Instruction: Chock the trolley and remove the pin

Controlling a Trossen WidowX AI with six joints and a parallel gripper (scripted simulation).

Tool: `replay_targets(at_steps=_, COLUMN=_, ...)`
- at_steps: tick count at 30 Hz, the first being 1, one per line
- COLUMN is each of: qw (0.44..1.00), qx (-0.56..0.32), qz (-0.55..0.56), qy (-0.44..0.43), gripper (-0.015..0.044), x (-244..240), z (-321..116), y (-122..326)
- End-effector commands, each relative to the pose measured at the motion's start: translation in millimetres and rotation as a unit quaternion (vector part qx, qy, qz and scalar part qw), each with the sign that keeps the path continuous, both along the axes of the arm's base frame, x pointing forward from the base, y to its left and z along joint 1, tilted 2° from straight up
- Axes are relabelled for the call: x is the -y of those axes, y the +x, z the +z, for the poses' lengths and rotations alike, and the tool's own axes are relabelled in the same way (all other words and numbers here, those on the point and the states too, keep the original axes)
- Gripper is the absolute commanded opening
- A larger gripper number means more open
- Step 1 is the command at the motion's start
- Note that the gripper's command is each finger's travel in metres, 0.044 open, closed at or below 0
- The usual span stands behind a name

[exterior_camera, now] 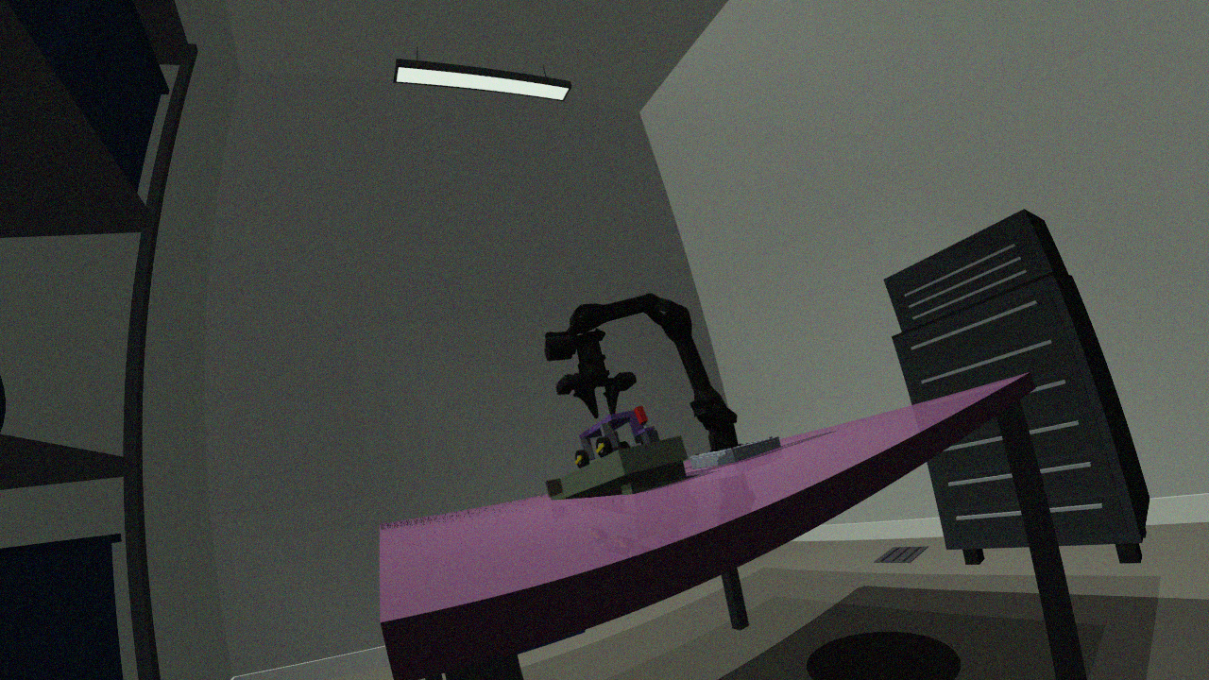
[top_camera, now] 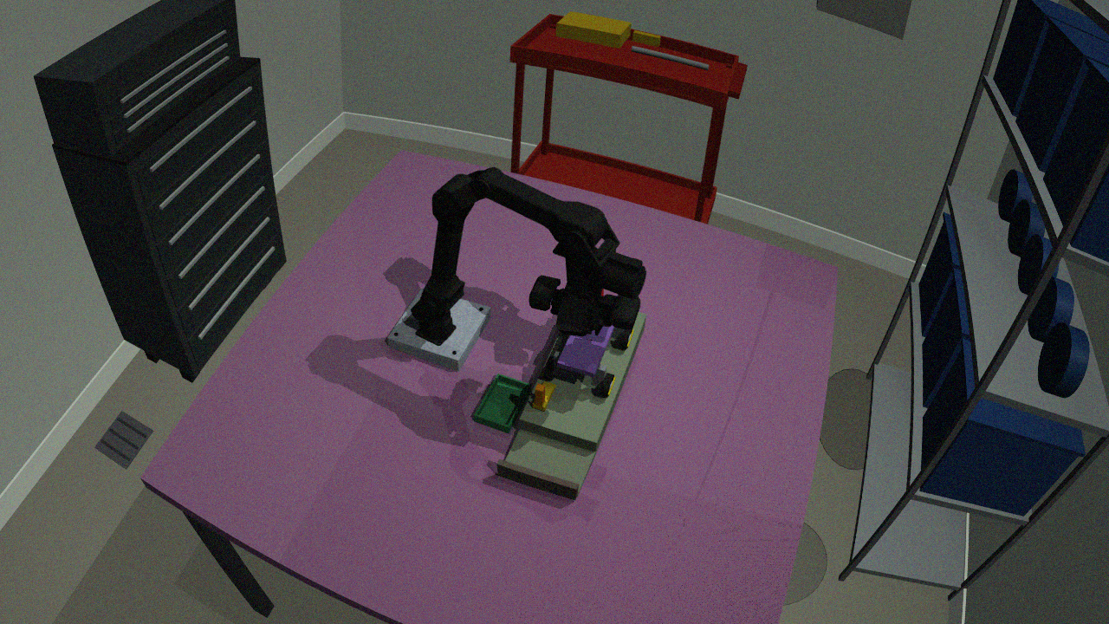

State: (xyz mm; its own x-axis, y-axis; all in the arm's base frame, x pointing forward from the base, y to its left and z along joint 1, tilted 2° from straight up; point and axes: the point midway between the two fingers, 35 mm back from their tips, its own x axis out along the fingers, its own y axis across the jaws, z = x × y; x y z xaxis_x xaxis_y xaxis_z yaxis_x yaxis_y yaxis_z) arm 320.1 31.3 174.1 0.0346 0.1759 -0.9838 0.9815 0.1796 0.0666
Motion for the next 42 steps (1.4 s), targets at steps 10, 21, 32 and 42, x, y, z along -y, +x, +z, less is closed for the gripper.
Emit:
replay_targets(at_steps=10, qw=0.997, qx=-0.044, qz=-0.003, qy=0.064, gripper=0.019, x=-107.2, z=23.2, y=-29.7)
replay_targets(at_steps=21, qw=0.997, qx=-0.045, qz=-0.003, qy=0.065, gripper=0.019, x=-110.2, z=17.1, y=-30.6)
replay_targets(at_steps=32, qw=0.997, qx=-0.045, qz=-0.003, qy=0.065, gripper=0.019, x=-116.0, z=0.4, y=-31.2)
replay_targets(at_steps=42, qw=0.997, qx=-0.045, qz=-0.003, qy=0.065, gripper=0.019, x=-118.0, z=-5.9, y=-31.8)
